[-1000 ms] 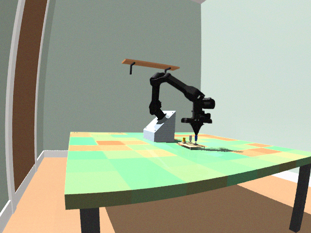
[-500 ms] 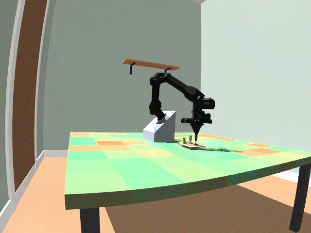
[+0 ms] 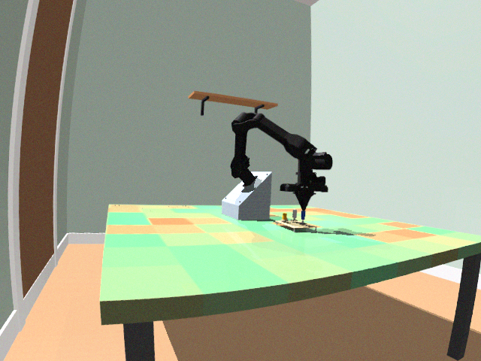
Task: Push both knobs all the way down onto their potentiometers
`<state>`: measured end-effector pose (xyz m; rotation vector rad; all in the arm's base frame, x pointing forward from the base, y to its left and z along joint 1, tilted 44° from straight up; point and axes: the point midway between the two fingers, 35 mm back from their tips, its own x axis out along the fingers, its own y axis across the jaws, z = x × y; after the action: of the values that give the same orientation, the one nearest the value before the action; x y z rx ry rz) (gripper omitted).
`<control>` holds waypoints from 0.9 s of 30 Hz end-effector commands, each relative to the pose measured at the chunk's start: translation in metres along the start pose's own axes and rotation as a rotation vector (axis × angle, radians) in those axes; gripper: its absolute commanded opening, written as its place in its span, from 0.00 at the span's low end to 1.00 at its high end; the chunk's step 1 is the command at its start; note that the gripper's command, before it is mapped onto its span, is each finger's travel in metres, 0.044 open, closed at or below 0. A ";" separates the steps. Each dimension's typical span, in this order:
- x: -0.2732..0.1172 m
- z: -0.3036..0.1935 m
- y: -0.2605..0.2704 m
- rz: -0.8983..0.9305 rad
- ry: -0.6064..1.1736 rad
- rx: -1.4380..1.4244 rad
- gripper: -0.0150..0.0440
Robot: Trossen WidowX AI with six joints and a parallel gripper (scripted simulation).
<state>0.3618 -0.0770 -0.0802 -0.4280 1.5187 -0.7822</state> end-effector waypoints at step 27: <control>0.010 0.001 -0.001 -0.002 0.008 0.011 0.25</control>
<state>0.3615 -0.0782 -0.0814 -0.4285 1.5190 -0.7823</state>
